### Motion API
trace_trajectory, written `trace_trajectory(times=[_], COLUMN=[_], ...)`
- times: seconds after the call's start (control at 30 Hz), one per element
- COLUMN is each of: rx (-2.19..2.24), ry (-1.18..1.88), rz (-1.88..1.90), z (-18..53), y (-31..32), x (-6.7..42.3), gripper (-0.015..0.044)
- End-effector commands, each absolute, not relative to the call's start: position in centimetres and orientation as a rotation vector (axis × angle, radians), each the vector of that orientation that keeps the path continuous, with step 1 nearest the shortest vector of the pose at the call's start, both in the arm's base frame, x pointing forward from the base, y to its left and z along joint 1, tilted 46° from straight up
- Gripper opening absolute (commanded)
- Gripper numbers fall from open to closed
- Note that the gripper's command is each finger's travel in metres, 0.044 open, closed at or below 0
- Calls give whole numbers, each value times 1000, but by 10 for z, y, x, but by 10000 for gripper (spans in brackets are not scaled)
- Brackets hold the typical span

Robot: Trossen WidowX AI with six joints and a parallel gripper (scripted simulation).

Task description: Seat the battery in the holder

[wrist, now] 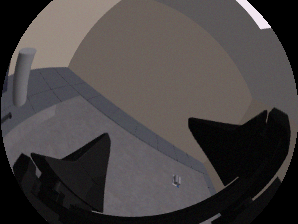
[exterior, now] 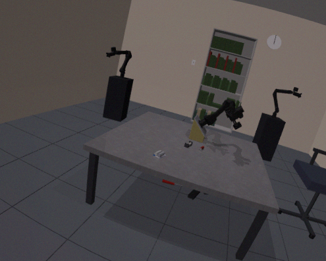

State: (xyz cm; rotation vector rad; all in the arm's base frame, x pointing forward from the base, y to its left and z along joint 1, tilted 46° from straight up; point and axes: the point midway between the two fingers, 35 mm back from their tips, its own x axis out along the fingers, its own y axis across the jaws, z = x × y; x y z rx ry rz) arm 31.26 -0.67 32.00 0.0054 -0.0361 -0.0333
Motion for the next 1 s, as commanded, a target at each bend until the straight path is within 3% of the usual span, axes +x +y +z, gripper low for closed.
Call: trace_trajectory(times=[0.0, 0.2, 0.53, 0.97], rx=[-10, -500, -1215, -1546], ry=[-27, 227, 412, 30], rz=[-30, 136, 749, 1439], z=[318, 251, 131, 47], y=[-6, 2, 16, 36], x=[314, 339, 339, 296], gripper=[374, 234, 234, 234])
